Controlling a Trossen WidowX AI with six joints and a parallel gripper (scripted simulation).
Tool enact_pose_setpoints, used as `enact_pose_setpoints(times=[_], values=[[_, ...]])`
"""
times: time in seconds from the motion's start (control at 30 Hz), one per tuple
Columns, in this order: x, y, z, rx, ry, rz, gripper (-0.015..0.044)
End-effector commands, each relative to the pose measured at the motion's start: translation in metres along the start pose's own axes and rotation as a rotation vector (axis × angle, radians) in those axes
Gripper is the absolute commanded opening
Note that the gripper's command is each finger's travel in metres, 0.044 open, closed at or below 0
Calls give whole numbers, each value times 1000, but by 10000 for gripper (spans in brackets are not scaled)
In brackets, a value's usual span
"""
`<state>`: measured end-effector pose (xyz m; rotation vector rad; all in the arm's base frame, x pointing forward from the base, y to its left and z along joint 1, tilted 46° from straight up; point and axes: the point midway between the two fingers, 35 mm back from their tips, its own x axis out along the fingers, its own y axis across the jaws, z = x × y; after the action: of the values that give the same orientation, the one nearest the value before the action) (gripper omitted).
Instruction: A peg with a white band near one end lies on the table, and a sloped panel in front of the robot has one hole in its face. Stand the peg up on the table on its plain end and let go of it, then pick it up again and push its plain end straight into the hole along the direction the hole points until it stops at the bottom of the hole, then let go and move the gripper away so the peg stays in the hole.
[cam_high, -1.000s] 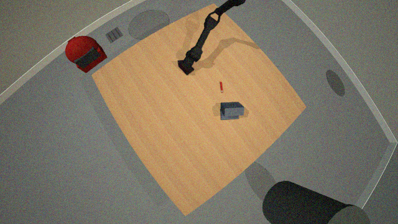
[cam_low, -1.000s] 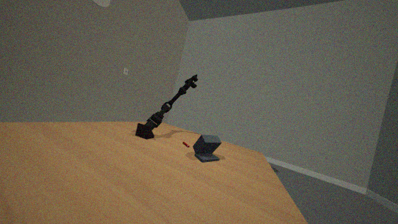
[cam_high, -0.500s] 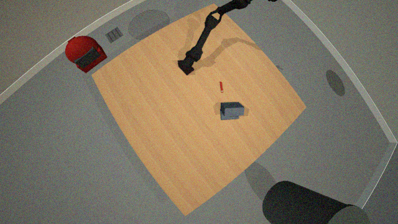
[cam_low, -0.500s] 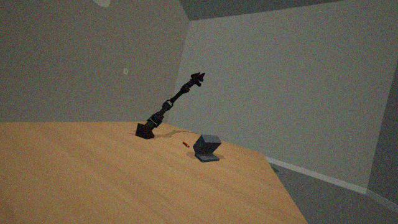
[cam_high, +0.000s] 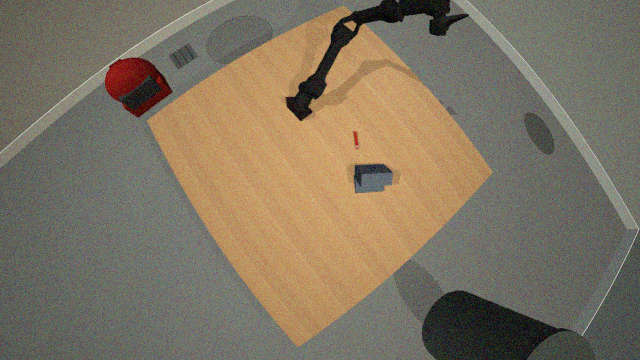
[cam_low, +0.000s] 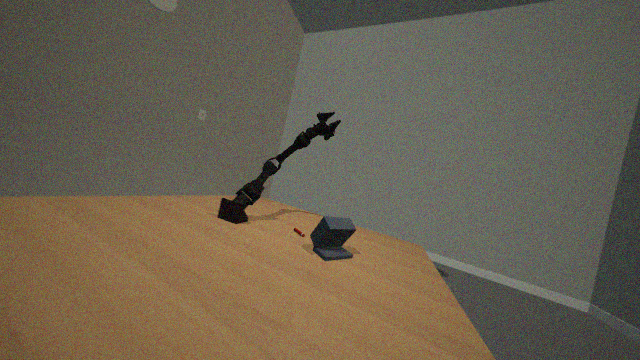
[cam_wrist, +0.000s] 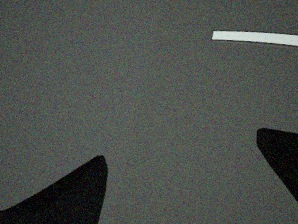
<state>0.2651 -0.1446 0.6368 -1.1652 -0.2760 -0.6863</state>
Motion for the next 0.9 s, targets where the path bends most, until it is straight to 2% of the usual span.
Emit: enact_pose_setpoints(times=[0.0, 0.43, 0.87], values=[[9, 41, -14, 83, 28, 122, 440], [12, 147, -41, 308, 125, 448, 440], [-12, 247, -58, 537, 276, 760, 440]])
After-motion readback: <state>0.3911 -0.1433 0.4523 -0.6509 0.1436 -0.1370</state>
